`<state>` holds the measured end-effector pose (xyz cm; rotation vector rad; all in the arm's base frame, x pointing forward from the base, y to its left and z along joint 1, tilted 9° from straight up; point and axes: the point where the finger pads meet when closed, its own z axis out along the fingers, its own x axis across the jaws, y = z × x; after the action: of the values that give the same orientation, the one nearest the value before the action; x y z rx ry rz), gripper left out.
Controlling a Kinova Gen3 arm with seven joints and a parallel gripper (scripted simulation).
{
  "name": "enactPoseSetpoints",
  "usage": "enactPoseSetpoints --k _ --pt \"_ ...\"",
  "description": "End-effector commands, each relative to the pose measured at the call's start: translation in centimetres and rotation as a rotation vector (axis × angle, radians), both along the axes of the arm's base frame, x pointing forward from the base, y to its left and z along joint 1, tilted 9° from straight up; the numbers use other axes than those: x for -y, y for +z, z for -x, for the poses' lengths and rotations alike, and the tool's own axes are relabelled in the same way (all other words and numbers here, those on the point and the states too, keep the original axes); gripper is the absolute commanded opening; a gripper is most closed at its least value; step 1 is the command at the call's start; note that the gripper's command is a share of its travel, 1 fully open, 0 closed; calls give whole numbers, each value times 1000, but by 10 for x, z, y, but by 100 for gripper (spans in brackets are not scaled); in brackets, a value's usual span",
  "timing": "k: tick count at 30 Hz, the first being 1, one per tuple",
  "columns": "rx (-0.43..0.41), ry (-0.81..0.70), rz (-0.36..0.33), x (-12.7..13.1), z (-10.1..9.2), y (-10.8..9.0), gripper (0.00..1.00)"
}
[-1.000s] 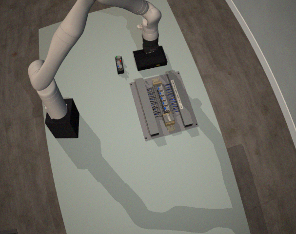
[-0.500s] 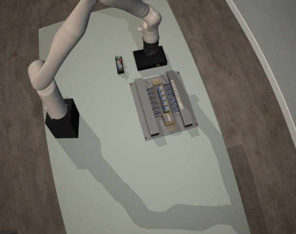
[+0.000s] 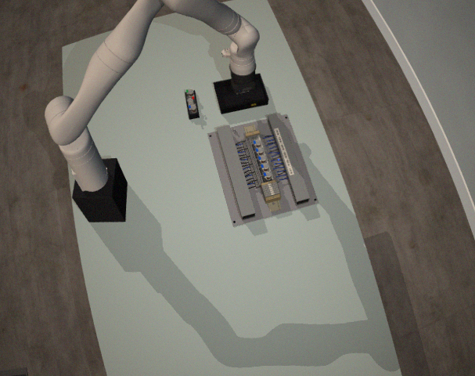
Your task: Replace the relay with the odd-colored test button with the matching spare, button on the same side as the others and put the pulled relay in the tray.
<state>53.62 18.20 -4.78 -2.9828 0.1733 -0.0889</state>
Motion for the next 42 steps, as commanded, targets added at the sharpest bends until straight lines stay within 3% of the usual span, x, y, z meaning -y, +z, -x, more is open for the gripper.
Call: enactPoseSetpoints --k 1,4,7,21,23,24,38,42 --pt "-11 1 2 -1 3 -12 0" --pt "-12 2 2 -2 3 -21 0" --pt "-3 0 0 -1 0 -16 0" --pt "-12 2 2 -2 5 -28 0" --pt "-12 2 2 -2 5 -28 0" --pt "1 0 0 -2 0 -18 0" --pt "-13 2 2 -2 7 -27 0" --pt "3 -1 -1 -2 1 -18 0"
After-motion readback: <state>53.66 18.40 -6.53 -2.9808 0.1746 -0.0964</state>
